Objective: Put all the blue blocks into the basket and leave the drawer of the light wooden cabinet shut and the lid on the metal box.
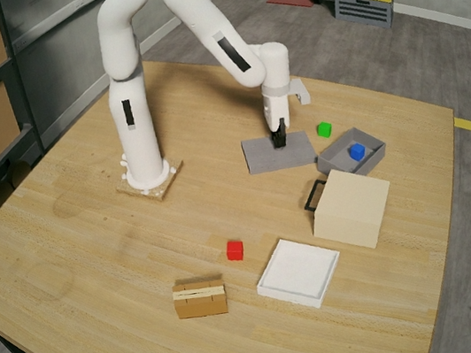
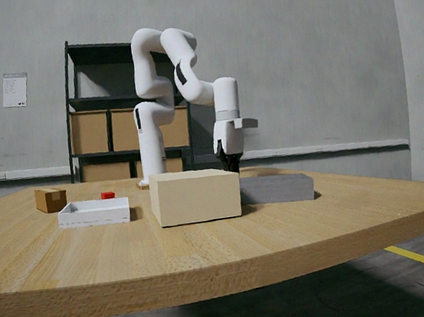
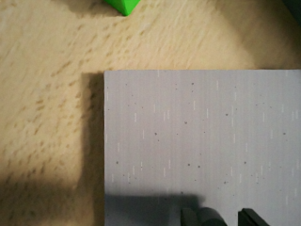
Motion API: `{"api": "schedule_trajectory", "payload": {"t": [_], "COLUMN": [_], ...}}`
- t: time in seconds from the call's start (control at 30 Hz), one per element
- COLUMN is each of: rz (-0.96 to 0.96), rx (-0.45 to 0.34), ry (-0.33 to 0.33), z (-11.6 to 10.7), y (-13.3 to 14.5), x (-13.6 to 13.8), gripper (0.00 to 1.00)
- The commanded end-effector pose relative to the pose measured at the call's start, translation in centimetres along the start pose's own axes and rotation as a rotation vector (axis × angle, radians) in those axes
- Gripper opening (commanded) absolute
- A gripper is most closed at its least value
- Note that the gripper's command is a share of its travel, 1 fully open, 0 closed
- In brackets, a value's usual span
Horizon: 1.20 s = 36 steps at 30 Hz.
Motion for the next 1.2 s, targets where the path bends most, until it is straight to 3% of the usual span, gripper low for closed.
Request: {"api": "schedule_trajectory", "payload": {"t": [0.0, 0.1, 0.57, 1.17], "rz": [0.000, 0.000, 0.000, 0.000], "rx": [0.004, 0.004, 0.004, 0.004], "ry": [0.000, 0.000, 0.000, 0.000], "z": [-1.7, -2.1, -8.1, -12.5], "y": [-0.1, -0.1, -0.1, -0.1], "x": [0.0, 0.0, 0.0, 0.0], "gripper": [0.28, 0.28, 0.28, 0.28]}}
Point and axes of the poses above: the point where the finger pads meet when closed, its own z axis out along the fingers, its own x axis across the jaws, y = z × x, the point moved 10 cm from there along -z, back along the fingers, and after that the axes turned 2 degrees about z, right-handed, at the moved point
